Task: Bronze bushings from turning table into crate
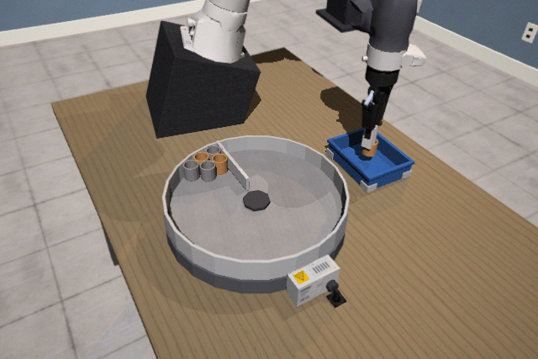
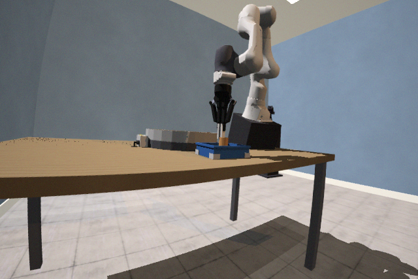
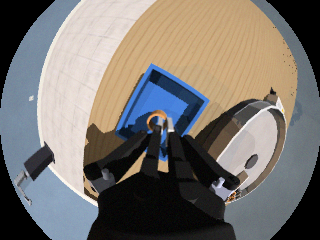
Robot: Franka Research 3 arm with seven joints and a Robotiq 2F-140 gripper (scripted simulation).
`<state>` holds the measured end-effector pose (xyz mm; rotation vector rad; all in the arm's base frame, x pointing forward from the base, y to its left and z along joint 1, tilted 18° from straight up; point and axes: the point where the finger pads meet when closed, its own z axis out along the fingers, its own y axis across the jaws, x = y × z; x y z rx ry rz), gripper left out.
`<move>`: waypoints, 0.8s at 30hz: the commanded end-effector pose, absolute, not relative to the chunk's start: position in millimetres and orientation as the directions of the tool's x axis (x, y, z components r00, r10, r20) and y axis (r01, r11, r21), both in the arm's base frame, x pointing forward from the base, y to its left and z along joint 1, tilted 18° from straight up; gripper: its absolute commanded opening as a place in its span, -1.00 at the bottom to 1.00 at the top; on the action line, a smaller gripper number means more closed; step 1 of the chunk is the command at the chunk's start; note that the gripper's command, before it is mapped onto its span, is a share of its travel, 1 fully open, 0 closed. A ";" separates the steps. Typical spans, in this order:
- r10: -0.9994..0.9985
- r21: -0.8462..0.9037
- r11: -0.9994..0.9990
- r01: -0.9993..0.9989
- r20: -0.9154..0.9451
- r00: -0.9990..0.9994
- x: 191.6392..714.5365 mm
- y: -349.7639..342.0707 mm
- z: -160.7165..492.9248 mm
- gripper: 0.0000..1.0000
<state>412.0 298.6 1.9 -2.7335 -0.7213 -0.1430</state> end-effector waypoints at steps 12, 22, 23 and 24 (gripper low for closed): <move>0.458 -0.266 -0.829 0.492 0.180 0.870 416.9 305.0 -17.3 -1.00; 0.458 -0.266 -0.829 0.492 0.180 0.870 417.3 307.3 -24.4 -1.00; 0.458 -0.266 -0.829 0.492 0.180 0.870 417.3 307.4 -24.7 -1.00; 0.458 -0.266 -0.829 0.492 0.180 0.870 417.3 307.5 -25.0 -1.00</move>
